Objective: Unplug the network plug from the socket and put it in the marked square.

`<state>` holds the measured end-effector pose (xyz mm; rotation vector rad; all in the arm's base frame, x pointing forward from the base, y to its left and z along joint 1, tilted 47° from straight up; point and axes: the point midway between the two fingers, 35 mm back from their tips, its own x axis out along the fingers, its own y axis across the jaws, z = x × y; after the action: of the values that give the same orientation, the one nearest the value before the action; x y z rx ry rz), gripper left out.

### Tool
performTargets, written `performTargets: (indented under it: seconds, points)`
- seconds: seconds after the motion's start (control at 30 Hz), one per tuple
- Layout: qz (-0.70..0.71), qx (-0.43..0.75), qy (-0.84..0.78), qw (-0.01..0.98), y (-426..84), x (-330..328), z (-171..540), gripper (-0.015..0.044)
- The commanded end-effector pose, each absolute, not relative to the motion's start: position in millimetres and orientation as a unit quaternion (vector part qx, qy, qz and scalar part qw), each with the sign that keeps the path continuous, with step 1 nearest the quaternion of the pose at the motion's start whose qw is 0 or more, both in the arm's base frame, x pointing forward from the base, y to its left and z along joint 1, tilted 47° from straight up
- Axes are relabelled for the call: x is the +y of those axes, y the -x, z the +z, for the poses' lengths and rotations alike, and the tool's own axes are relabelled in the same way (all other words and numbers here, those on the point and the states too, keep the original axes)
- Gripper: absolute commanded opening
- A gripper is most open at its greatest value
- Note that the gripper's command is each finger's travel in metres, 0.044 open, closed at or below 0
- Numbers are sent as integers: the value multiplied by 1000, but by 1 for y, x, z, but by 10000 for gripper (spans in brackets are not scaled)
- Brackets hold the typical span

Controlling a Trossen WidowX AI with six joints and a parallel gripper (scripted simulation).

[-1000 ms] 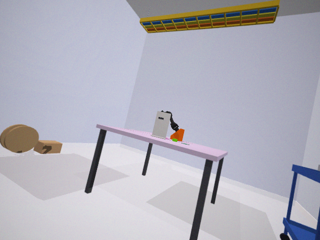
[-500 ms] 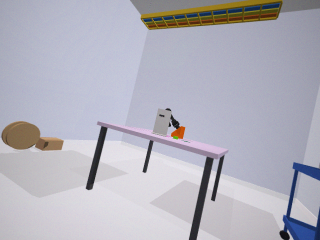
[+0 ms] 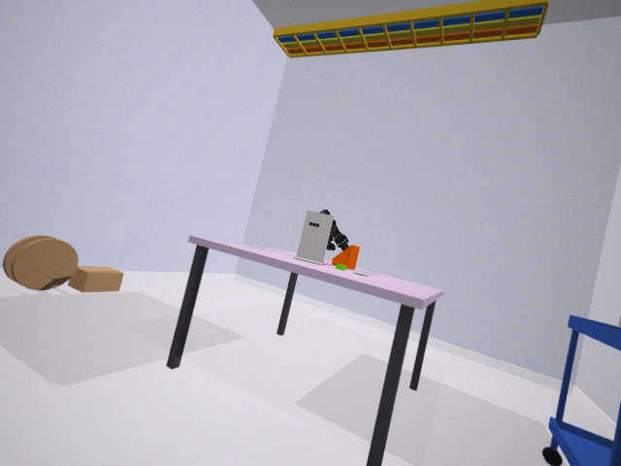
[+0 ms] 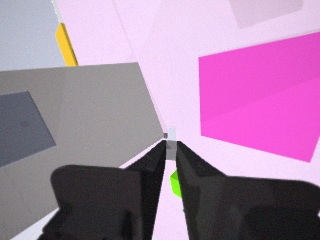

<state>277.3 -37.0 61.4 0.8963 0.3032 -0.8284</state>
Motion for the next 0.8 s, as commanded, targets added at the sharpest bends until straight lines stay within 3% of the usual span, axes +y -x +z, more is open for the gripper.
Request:
performTargets:
  seconds: [0.0,0.27,0.77]
  points:
    - [-422,107,-410,801,-267,-45,55,0]
    - [-466,44,-391,793,-250,-56,51,0]
    - [-467,44,-391,791,-251,-61,45,0]
